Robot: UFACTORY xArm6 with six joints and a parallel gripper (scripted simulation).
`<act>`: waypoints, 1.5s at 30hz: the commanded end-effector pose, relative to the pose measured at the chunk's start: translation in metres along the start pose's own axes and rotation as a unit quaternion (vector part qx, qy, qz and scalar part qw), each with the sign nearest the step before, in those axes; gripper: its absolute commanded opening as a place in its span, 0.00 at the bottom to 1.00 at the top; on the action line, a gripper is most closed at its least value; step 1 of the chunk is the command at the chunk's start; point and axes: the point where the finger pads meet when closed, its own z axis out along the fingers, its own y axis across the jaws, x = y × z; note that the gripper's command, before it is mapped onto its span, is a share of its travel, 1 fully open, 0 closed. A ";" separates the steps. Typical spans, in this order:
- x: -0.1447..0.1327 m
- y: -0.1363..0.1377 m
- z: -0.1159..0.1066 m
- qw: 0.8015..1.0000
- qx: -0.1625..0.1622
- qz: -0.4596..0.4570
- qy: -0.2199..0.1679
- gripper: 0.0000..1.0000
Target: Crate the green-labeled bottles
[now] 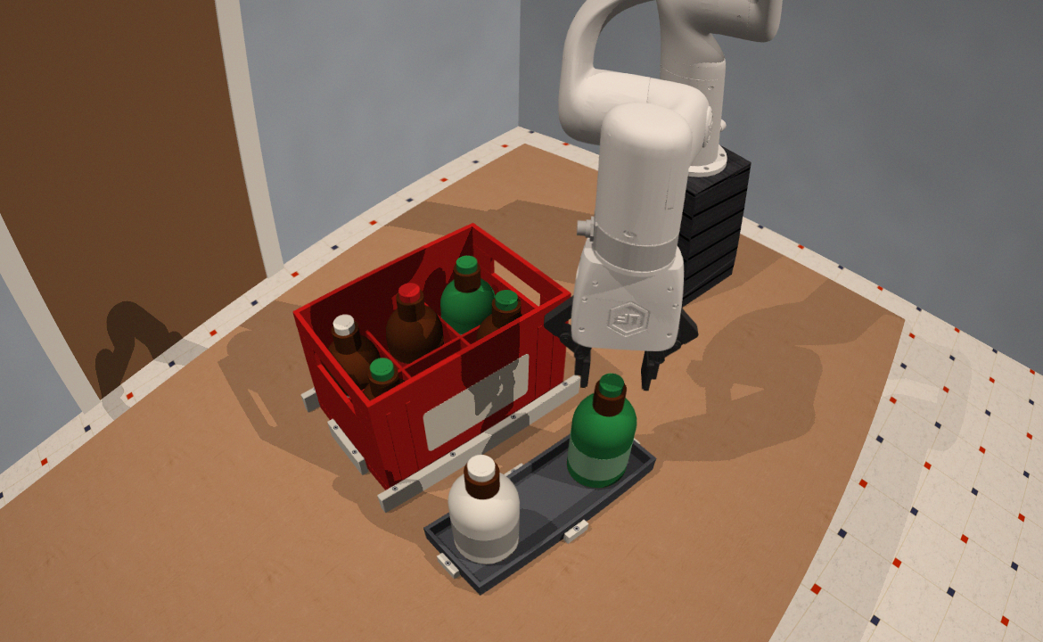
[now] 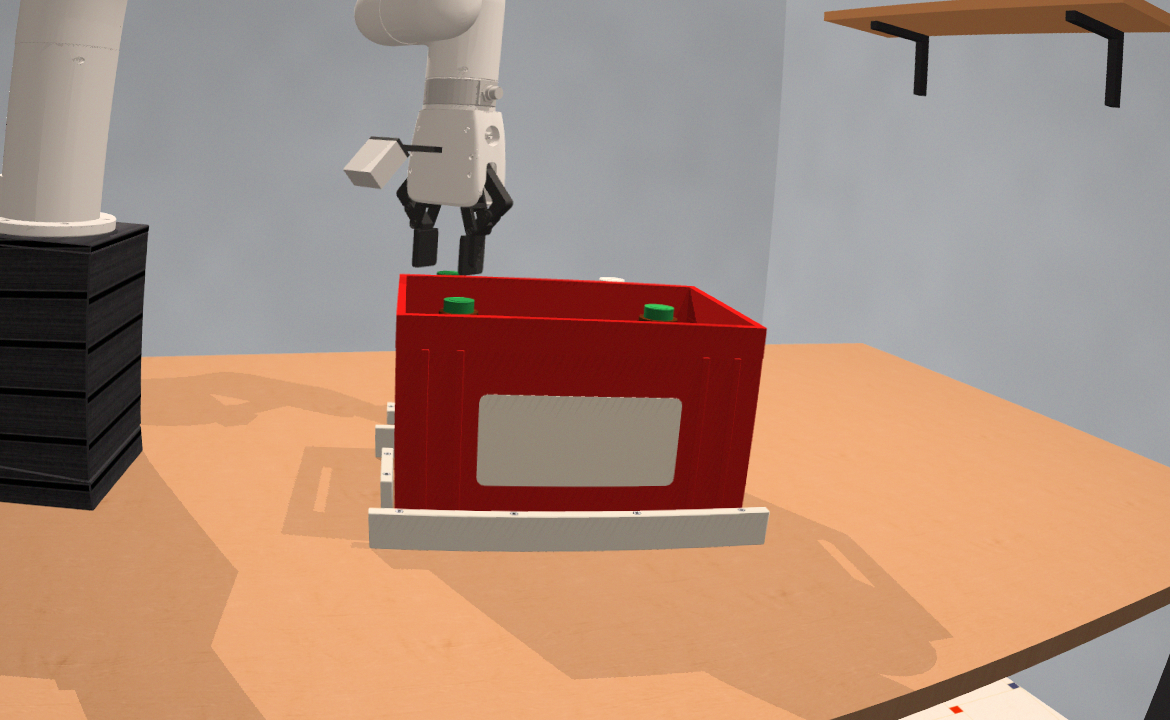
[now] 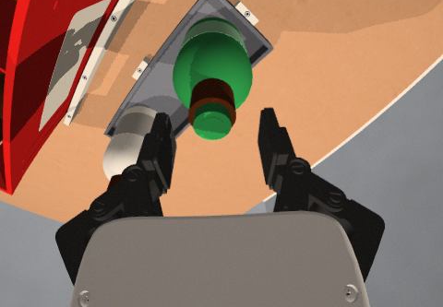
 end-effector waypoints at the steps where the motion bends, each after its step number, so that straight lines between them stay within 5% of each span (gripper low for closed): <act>1: -0.002 0.000 0.006 1.000 0.001 0.000 -0.002 0.65; 44: -0.002 0.000 0.023 1.000 0.001 0.000 -0.002 0.65; 45: -0.002 0.000 0.023 1.000 0.001 0.000 -0.002 0.00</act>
